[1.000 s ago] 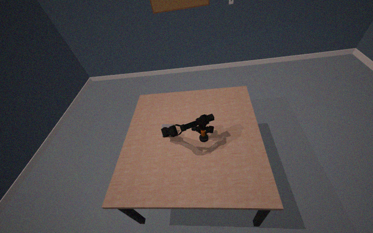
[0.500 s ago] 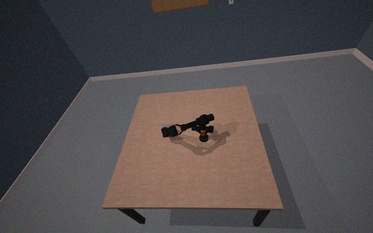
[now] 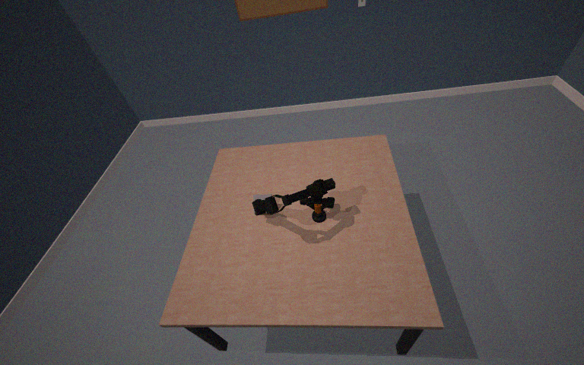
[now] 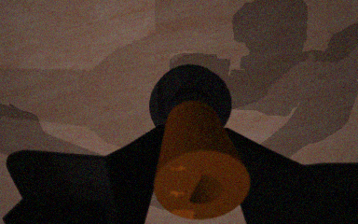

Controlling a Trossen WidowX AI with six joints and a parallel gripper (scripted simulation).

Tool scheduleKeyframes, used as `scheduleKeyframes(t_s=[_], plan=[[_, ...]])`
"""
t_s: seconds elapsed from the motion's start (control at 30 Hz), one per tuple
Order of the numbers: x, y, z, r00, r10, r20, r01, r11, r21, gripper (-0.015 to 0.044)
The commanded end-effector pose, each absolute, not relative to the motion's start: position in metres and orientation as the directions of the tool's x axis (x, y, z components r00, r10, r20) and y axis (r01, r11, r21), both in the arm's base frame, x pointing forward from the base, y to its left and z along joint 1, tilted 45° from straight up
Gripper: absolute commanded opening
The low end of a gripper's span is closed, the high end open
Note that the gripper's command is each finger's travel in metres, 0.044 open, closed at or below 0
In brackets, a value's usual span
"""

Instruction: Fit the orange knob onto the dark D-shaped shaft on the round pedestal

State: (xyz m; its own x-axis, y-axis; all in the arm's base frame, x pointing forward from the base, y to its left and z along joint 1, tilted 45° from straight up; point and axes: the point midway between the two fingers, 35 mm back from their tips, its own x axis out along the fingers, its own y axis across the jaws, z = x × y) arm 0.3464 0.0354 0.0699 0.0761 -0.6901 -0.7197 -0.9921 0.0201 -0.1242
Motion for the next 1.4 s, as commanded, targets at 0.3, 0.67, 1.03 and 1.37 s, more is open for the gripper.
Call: scheduleKeyframes(t_s=[0.3,0.67,1.03,1.37], plan=[[0.3499,0.0376,0.0753,0.082,-0.692,-0.717,-0.992,-0.126,0.009,0.0000],[0.3477,0.0366,0.0719,0.082,-0.692,-0.717,-0.991,-0.134,0.016,0.0000],[0.3481,0.0336,0.0707,0.082,-0.692,-0.717,-0.991,-0.134,0.016,0.0000],[0.3481,0.0335,0.0706,0.082,-0.692,-0.717,-0.989,-0.144,0.027,0.0000]])
